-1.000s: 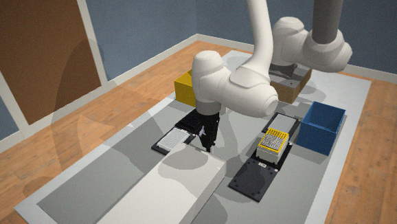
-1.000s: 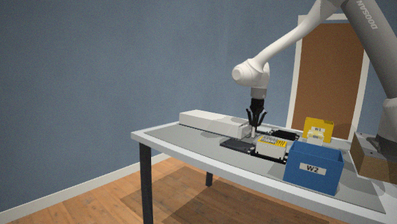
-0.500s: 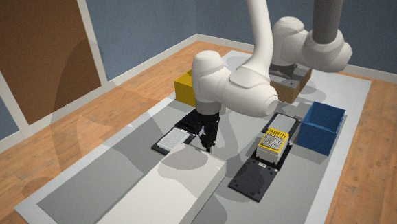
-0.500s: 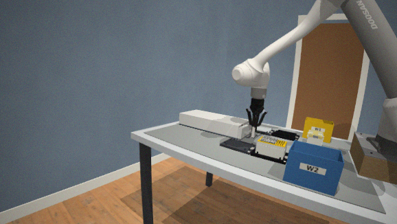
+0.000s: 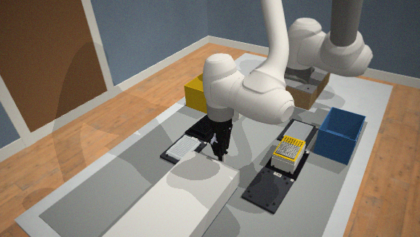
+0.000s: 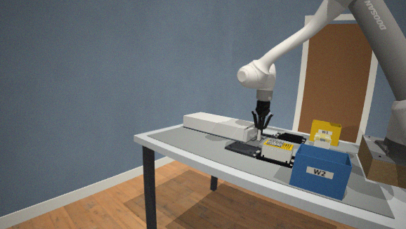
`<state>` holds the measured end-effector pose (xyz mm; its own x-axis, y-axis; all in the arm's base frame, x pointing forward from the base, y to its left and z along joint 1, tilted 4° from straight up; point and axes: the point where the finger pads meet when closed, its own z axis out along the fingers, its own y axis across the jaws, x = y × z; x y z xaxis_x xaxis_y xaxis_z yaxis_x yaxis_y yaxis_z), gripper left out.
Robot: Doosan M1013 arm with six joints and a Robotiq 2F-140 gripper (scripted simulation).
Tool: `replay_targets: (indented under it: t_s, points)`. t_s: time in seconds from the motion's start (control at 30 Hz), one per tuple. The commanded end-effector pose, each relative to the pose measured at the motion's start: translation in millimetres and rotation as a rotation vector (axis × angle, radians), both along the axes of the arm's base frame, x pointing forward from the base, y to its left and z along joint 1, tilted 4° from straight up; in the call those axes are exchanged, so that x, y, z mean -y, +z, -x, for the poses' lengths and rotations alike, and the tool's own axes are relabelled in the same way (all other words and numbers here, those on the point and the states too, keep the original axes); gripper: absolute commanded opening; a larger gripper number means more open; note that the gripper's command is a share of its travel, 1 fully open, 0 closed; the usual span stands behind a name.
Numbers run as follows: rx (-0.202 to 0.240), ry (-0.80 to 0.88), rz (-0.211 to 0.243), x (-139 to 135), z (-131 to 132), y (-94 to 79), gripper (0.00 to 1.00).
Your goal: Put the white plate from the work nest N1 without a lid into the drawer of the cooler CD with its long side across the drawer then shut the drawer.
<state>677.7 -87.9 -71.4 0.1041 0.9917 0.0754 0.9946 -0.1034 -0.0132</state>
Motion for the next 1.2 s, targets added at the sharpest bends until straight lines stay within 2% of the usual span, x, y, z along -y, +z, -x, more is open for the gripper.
replay_targets:
  t_s: [0.0,1.17]
  points:
    - [0.003,0.0,0.0,0.0,0.0,0.5,0.0]
    - [0.003,0.0,0.0,-4.2,41.1,0.9,0.0]
